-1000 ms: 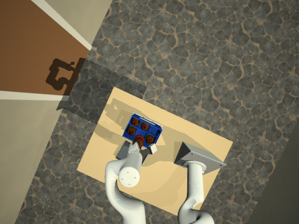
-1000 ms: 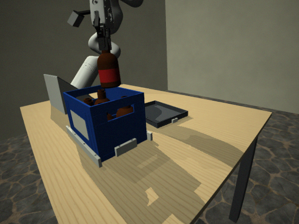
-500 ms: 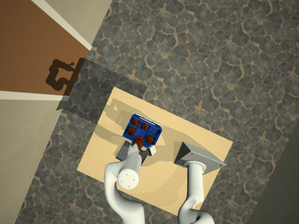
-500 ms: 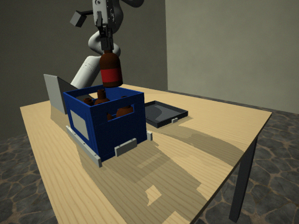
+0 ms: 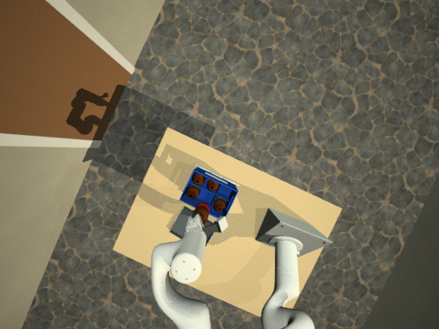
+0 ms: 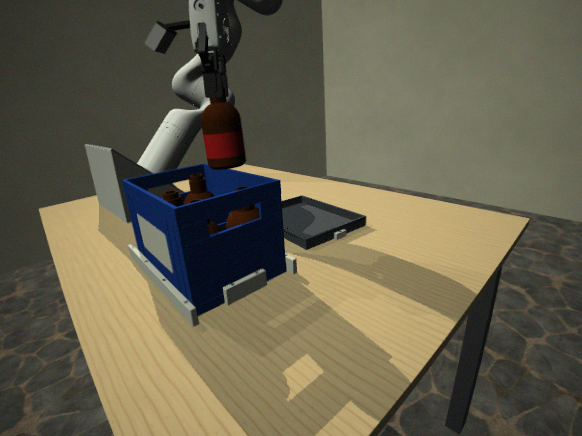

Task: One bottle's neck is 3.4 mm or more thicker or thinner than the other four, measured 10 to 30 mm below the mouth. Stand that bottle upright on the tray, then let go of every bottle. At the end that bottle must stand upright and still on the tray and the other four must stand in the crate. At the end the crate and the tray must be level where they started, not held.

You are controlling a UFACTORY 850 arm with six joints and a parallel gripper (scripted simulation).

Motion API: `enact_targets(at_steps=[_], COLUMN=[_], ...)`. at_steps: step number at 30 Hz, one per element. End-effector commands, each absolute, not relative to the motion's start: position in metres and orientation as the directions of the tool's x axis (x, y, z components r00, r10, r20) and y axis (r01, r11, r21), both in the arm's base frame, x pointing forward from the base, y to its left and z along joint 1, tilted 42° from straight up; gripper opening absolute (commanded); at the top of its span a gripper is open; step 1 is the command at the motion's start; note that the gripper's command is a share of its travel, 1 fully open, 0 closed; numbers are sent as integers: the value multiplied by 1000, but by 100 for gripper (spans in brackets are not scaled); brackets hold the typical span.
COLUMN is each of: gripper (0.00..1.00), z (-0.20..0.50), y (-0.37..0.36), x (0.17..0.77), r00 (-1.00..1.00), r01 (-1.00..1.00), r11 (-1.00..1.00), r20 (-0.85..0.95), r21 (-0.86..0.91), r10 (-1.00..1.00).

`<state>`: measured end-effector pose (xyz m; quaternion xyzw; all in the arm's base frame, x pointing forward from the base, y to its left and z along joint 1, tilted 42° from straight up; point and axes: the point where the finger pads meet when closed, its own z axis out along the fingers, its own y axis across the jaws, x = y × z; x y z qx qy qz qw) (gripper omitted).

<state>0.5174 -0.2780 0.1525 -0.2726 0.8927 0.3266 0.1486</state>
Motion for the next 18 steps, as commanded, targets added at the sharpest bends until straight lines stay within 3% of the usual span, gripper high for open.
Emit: enact_targets(at_steps=[1,18], gripper=[0,0], z=[157,175], y=[-275,-255], x=[518,522], r00=[-807,-807], r01=[-584,-584], r11=[639,639], r20=[-444,-444], r21=[500,500], r10=[-390,-390])
